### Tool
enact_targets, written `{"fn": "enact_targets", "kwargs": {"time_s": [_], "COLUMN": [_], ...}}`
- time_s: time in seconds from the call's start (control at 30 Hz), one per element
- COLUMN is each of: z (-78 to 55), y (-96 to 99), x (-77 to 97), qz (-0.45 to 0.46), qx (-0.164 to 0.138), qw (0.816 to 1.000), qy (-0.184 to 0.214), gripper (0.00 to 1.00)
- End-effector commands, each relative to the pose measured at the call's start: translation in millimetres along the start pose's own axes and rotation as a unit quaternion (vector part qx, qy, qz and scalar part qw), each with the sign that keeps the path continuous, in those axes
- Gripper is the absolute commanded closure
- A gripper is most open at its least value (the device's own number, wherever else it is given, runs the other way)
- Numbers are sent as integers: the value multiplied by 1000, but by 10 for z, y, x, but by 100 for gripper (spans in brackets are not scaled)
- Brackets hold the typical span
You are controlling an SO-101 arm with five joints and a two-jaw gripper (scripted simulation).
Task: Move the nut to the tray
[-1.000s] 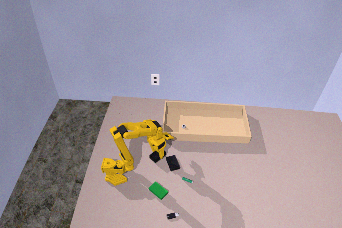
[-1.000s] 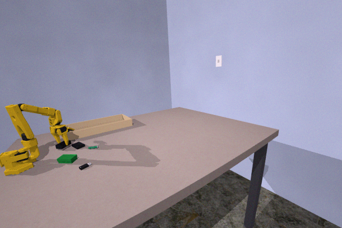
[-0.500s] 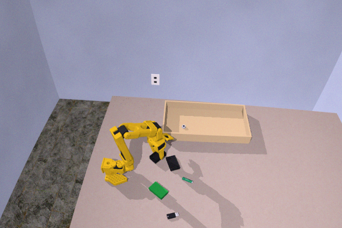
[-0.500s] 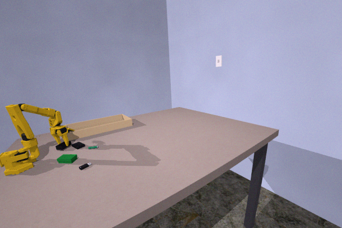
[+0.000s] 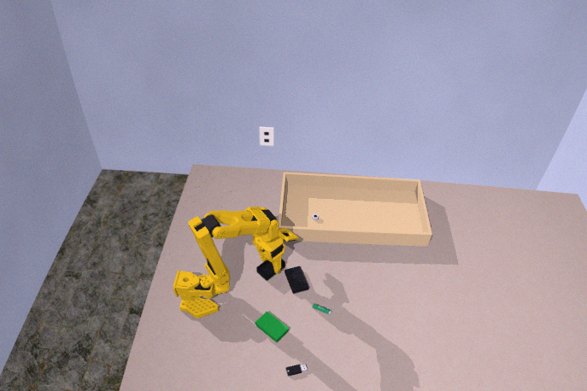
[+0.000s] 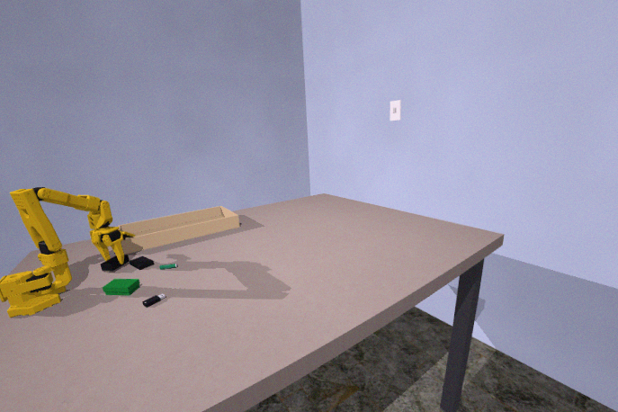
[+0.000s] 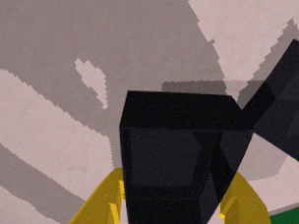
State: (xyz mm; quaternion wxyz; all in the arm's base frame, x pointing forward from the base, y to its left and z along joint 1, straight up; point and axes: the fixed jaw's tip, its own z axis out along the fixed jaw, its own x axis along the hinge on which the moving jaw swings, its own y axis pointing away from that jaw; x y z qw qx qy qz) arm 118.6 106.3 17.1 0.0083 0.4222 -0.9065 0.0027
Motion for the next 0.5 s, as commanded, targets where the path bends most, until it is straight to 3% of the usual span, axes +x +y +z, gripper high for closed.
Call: {"fn": "enact_targets", "kwargs": {"time_s": [0.0, 0.47], "z": [-7, 38], "y": [-20, -18], "x": [-20, -5], "qz": [0, 0], "qx": [1, 1], "qw": [1000, 1000], "qy": [-9, -9], "gripper": [80, 80]}}
